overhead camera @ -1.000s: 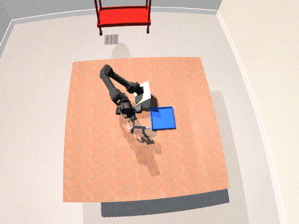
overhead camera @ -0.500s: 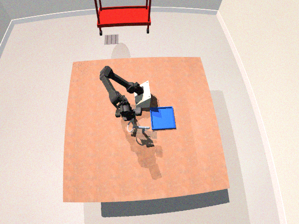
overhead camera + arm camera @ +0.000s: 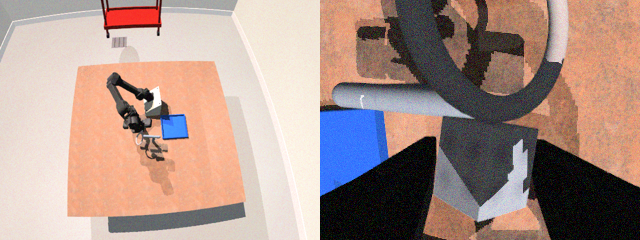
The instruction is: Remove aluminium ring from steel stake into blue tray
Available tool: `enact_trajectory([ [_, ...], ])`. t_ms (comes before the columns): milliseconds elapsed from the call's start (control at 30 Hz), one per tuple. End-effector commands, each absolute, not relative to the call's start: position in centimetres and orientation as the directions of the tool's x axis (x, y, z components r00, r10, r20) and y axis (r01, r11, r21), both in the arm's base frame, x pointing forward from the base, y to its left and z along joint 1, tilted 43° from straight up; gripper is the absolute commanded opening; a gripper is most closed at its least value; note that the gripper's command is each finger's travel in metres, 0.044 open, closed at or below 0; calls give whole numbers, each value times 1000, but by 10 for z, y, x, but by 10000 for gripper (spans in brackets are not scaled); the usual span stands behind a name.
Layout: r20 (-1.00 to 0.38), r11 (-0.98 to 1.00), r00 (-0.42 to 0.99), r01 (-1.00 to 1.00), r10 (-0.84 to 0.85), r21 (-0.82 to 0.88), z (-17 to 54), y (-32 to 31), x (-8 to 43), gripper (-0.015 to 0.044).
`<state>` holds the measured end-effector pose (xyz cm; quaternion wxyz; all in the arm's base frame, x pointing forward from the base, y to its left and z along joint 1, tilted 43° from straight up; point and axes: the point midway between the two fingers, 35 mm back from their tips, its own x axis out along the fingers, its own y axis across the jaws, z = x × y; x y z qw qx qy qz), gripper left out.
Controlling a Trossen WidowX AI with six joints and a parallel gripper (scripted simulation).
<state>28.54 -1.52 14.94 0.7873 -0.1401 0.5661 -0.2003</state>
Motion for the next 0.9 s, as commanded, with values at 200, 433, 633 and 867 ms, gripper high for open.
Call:
enact_trajectory([
  [200,-835,884,291,158,-467,-440,154,-16,305,0],
  [433,-835,884,292,158,-467,-440,155,-18,316,0],
  [633,-834,884,292,158,-468,-440,156,-20,326,0],
  [867,-833,884,293,159,-468,-441,156,-23,337,0],
])
